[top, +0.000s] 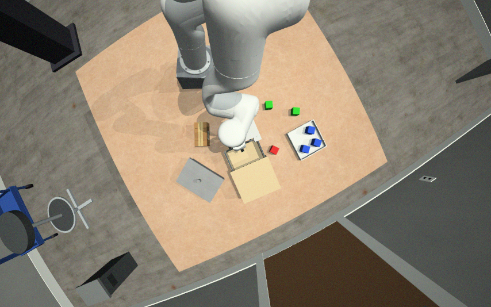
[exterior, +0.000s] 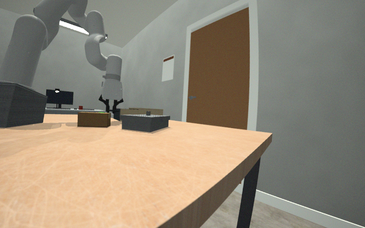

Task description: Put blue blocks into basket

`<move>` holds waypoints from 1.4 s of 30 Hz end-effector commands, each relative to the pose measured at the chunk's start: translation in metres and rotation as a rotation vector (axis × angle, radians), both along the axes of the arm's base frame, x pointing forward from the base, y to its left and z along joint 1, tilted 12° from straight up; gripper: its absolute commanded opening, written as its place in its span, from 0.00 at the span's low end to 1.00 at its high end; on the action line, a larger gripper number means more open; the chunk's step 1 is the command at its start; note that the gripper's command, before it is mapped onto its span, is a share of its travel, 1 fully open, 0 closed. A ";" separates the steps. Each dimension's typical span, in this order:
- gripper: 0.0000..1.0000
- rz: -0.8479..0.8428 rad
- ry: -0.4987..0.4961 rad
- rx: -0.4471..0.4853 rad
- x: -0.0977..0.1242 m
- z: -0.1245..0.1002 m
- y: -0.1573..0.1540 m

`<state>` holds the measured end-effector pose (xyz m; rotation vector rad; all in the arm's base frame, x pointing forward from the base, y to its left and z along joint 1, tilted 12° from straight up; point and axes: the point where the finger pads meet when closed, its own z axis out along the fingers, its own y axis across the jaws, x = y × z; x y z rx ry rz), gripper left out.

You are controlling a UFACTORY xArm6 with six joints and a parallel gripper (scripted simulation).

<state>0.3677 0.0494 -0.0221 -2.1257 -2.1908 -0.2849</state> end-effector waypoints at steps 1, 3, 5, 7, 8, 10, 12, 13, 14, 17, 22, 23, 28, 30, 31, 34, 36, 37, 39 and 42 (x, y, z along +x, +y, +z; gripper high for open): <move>0.24 0.000 -0.003 0.000 0.001 0.001 0.000; 0.24 0.000 -0.003 0.000 0.001 0.001 0.000; 0.00 0.000 -0.003 0.000 0.001 0.001 0.000; 0.00 0.000 -0.003 0.000 0.001 0.001 0.000; 0.00 0.000 -0.003 0.000 0.001 0.001 0.000; 0.00 0.000 -0.003 0.000 0.001 0.001 0.000; 0.00 0.000 -0.003 0.000 0.001 0.001 0.000; 0.00 0.000 -0.003 0.000 0.001 0.001 0.000; 0.00 0.000 -0.003 0.000 0.001 0.001 0.000; 0.00 0.000 -0.003 0.000 0.001 0.001 0.000; 0.00 0.000 -0.003 0.000 0.001 0.001 0.000; 0.00 0.000 -0.003 0.000 0.001 0.001 0.000; 0.00 0.000 -0.003 0.000 0.001 0.001 0.000; 0.00 0.000 -0.003 0.000 0.001 0.001 0.000; 0.00 0.000 -0.003 0.000 0.001 0.001 0.000; 0.00 0.000 -0.003 0.000 0.001 0.001 0.000; 0.00 0.000 -0.003 0.000 0.001 0.001 0.000; 0.00 0.000 -0.003 0.000 0.001 0.001 0.000; 0.00 0.000 -0.003 0.000 0.001 0.001 0.000; 0.00 0.000 -0.003 0.000 0.001 0.001 0.000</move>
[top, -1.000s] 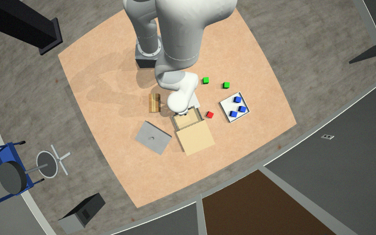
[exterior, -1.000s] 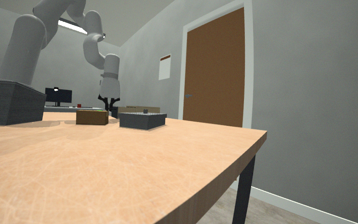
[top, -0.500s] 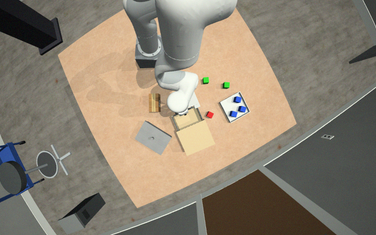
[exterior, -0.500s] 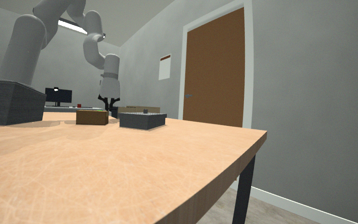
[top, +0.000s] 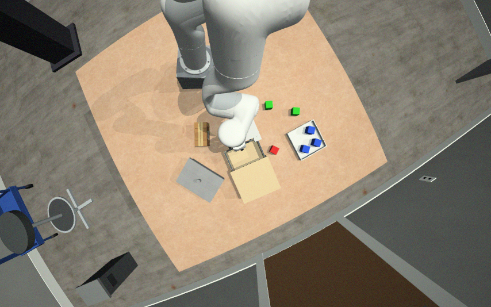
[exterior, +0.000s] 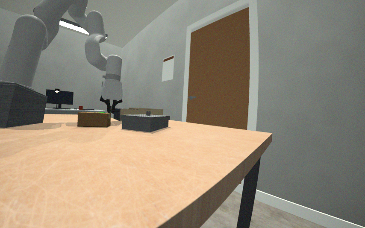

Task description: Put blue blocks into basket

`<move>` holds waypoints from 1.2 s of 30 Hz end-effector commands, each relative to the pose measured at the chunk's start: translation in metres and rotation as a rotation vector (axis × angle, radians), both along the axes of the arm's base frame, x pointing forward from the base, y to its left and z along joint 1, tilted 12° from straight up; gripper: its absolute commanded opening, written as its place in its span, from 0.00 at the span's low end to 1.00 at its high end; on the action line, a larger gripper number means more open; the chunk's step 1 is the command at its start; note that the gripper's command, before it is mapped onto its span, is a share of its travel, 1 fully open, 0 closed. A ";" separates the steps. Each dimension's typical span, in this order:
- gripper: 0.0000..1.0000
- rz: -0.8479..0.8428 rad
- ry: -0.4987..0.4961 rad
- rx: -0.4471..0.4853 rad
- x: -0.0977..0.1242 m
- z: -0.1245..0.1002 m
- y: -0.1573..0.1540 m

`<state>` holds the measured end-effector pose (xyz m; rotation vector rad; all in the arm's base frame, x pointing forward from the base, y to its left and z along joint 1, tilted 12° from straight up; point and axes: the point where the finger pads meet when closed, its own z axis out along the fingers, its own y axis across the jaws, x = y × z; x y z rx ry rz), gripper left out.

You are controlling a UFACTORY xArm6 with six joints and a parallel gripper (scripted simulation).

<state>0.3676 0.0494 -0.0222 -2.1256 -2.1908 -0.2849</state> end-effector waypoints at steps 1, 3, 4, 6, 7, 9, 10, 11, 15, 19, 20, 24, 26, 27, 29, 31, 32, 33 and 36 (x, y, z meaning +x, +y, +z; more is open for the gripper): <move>0.00 0.000 -0.003 0.000 0.002 0.001 0.000; 0.00 0.000 -0.003 0.000 0.002 0.001 0.000; 0.00 0.000 -0.003 0.000 0.002 0.001 0.000; 0.00 0.000 -0.003 0.000 0.003 0.001 0.000; 0.00 0.000 -0.003 0.000 0.003 0.001 0.000; 0.00 0.000 -0.003 0.000 0.004 0.001 0.000; 0.00 0.000 -0.003 0.000 0.005 0.001 0.000; 0.00 0.000 -0.003 0.000 0.005 0.001 0.000; 0.00 0.000 -0.003 0.000 0.010 0.002 0.000; 0.00 0.000 -0.003 0.000 0.016 0.002 0.000; 0.00 0.000 -0.003 0.000 0.018 0.002 0.000; 0.00 0.000 -0.003 0.000 0.024 0.003 0.001; 0.00 0.000 -0.003 0.000 0.026 0.003 0.001; 0.00 0.000 -0.003 0.000 0.029 0.003 0.001; 0.00 0.000 -0.003 0.000 0.034 0.004 0.001; 0.00 0.000 -0.003 0.000 0.038 0.004 0.001; 0.00 0.000 -0.003 0.000 0.041 0.004 0.001; 0.00 0.000 -0.003 0.000 0.044 0.004 0.001; 0.00 0.000 -0.003 0.000 0.051 0.005 0.001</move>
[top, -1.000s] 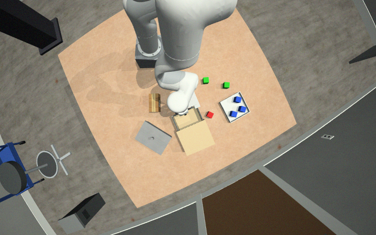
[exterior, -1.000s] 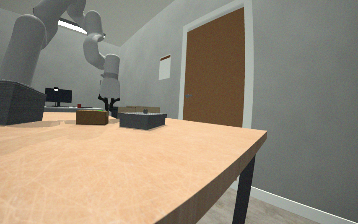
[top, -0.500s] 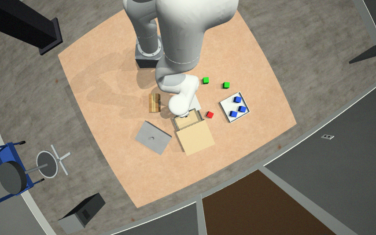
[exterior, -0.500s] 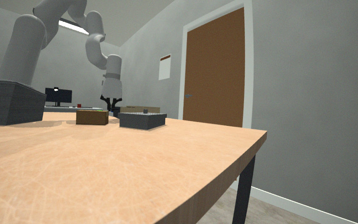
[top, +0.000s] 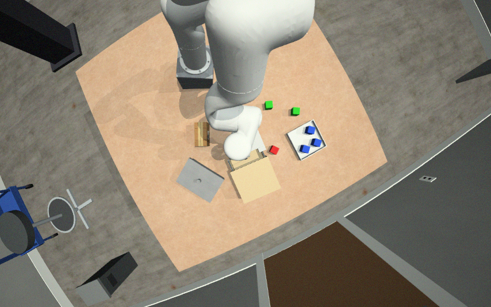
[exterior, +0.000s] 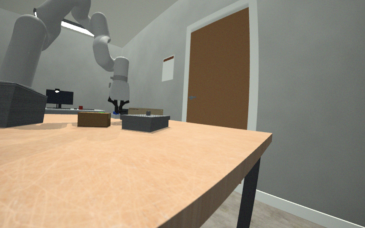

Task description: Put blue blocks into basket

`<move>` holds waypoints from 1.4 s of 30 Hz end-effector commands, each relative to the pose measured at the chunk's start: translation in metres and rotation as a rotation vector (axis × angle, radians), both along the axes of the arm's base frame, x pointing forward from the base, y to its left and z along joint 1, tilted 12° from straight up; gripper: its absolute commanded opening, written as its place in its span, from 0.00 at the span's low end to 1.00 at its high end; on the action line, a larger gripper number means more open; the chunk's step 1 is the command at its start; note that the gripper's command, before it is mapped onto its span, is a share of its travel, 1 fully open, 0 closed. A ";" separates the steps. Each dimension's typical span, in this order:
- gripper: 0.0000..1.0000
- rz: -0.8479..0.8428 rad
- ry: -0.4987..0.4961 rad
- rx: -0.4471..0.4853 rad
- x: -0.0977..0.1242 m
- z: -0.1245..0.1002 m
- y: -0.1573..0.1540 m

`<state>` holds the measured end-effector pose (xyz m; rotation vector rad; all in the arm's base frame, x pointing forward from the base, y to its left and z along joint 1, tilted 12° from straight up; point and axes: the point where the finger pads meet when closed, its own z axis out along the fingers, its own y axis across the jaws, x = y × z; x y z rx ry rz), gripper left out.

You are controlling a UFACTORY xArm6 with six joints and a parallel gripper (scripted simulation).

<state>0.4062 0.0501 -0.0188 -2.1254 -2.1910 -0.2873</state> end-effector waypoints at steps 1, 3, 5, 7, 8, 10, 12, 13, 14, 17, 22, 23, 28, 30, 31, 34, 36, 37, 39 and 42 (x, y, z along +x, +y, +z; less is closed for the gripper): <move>0.00 0.000 -0.002 -0.001 0.015 0.002 0.000; 0.00 0.000 -0.002 -0.001 0.020 0.002 0.001; 0.00 0.000 -0.002 -0.001 0.022 0.003 0.001; 0.00 0.000 -0.002 -0.001 0.025 0.003 0.001; 0.00 0.000 -0.002 -0.001 0.027 0.003 0.001; 0.00 0.000 -0.002 -0.001 0.031 0.003 0.001; 0.00 0.000 -0.002 -0.001 0.035 0.004 0.001; 0.00 0.000 -0.002 -0.001 0.037 0.004 0.001; 0.00 0.000 -0.002 -0.001 0.039 0.004 0.001; 0.00 0.000 -0.002 -0.001 0.044 0.004 0.001; 0.00 0.000 -0.002 -0.001 0.049 0.005 0.001; 0.00 0.000 -0.002 -0.001 0.049 0.005 0.001; 0.00 0.000 -0.002 -0.001 0.053 0.005 0.001; 0.00 0.000 -0.002 -0.001 0.054 0.005 0.001; 0.00 0.000 -0.002 -0.001 0.054 0.005 0.001; 0.00 0.000 -0.002 -0.001 0.055 0.005 0.001; 0.00 0.000 -0.002 -0.001 0.055 0.005 0.001; 0.00 0.000 -0.002 -0.001 0.055 0.005 0.001; 0.00 0.000 -0.002 -0.001 0.055 0.005 0.001; 0.00 0.000 -0.002 -0.001 0.055 0.005 0.001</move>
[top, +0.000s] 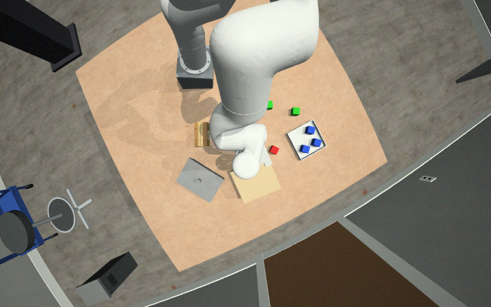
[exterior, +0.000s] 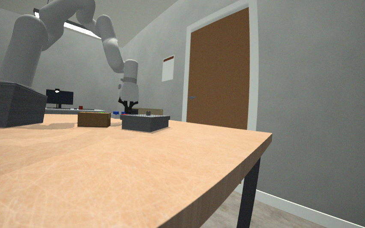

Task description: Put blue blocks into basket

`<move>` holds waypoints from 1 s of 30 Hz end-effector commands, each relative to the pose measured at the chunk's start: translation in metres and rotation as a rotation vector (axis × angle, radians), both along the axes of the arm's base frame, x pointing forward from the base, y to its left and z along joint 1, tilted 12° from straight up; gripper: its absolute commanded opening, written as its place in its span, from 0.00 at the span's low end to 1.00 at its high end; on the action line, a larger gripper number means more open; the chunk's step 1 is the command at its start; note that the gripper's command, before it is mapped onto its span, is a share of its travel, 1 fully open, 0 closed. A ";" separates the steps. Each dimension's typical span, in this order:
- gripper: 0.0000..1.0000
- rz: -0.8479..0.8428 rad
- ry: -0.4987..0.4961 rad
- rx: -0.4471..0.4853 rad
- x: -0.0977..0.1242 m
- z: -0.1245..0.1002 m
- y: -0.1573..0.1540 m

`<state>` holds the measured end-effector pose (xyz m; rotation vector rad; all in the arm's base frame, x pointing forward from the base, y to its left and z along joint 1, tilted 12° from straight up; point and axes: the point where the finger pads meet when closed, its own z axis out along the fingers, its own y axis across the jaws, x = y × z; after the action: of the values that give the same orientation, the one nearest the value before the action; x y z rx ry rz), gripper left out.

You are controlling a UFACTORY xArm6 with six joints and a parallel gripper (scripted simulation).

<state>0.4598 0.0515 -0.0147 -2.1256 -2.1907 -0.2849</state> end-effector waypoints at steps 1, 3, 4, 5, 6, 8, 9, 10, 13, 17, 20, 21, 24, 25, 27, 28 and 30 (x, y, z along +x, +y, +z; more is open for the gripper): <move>0.00 0.000 -0.003 0.000 0.001 0.001 0.000; 0.00 0.000 -0.003 0.000 0.001 0.001 0.000; 0.00 0.000 -0.003 0.000 0.001 0.001 0.000; 0.00 0.000 -0.003 0.000 0.001 0.001 0.000; 0.00 0.000 -0.003 0.000 0.001 0.001 0.000; 0.24 0.000 -0.003 0.000 0.001 0.001 0.000; 0.24 0.000 -0.003 0.000 0.001 0.001 0.000; 0.24 0.000 -0.003 0.000 0.001 0.001 0.000; 0.24 0.000 -0.003 0.000 0.001 0.001 0.000; 0.24 0.000 -0.003 0.000 0.001 0.001 0.000; 0.24 0.000 -0.003 0.000 0.001 0.001 0.000; 0.24 0.000 -0.003 0.000 0.001 0.001 0.000; 0.24 0.000 -0.003 0.000 0.001 0.001 0.000; 0.24 0.000 -0.003 0.000 0.001 0.001 0.000; 0.24 0.000 -0.003 0.000 0.001 0.001 0.000; 0.24 0.000 -0.003 0.000 0.001 0.001 0.000; 0.24 0.000 -0.003 0.000 0.001 0.001 0.000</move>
<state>0.4597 0.0515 -0.0149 -2.1253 -2.1905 -0.2840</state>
